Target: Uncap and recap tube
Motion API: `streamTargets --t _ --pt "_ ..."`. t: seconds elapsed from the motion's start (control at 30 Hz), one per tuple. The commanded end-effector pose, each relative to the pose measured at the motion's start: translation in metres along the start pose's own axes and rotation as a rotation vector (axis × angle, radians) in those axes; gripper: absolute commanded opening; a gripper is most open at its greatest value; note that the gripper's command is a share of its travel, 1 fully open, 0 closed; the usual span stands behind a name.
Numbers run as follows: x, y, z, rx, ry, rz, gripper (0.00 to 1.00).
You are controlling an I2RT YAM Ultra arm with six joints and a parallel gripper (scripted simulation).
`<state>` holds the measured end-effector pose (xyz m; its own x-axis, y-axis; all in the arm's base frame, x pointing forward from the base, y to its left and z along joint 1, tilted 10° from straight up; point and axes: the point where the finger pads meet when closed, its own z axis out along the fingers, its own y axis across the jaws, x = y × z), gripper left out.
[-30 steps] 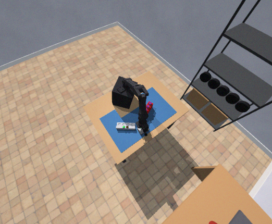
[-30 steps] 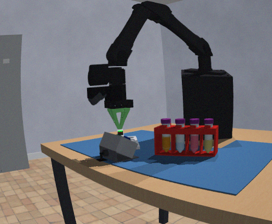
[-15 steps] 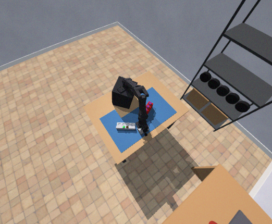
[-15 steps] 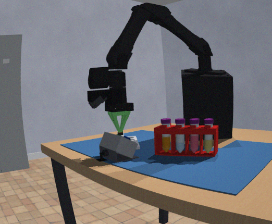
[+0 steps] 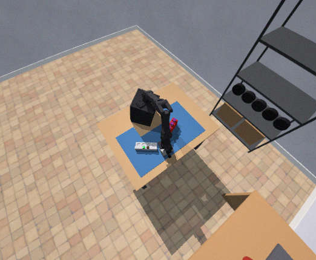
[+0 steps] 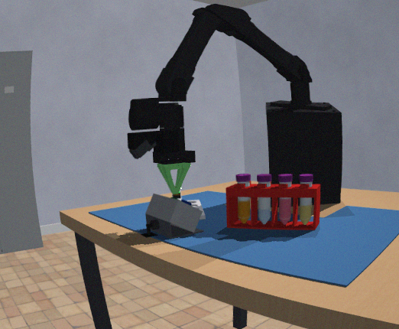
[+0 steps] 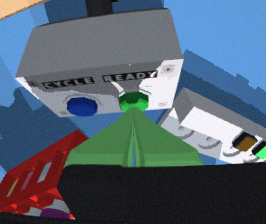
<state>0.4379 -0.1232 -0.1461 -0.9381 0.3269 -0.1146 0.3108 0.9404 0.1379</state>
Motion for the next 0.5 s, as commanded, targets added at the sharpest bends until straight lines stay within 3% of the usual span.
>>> streamTargets --t 0.0,0.47 --pt "-0.0045 -0.0007 -0.0042 0.0 -0.013 0.0 0.0" --pt "-0.0043 -0.0007 0.0026 0.0 -0.013 0.0 0.0"
